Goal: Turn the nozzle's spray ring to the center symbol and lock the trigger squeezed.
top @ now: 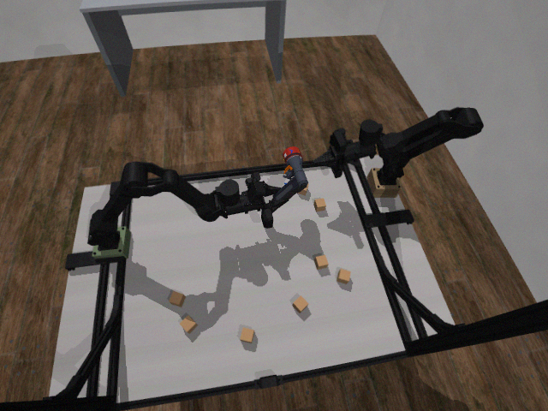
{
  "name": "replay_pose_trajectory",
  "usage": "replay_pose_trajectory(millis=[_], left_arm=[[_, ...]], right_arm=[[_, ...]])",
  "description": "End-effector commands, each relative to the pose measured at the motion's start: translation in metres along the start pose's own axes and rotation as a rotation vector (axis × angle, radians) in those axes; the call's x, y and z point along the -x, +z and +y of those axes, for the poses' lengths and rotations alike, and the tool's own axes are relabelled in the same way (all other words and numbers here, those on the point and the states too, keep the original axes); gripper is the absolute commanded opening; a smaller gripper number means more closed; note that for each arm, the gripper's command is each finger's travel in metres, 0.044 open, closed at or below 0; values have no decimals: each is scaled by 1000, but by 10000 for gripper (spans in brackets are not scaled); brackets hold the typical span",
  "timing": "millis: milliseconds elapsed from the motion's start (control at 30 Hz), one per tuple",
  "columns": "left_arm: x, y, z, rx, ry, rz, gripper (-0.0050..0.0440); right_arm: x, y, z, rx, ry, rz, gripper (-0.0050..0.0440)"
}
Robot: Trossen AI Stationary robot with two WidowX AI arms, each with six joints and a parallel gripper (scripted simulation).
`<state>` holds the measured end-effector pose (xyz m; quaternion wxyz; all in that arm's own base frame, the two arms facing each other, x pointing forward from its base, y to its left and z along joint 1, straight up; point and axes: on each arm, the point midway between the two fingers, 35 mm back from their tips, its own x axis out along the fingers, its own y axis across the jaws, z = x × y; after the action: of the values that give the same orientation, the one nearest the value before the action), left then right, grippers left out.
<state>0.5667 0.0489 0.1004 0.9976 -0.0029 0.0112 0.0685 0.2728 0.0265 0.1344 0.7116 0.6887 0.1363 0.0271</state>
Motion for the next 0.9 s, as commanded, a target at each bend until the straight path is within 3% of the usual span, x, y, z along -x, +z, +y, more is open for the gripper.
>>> replay_pose_trajectory(millis=[0, 867], left_arm=[[-1, 7, 0, -4, 2, -23, 0], [-1, 7, 0, -4, 2, -23, 0]], right_arm=[[-7, 1, 7, -3, 20, -2, 0], [-43, -3, 10, -11, 94, 11, 0]])
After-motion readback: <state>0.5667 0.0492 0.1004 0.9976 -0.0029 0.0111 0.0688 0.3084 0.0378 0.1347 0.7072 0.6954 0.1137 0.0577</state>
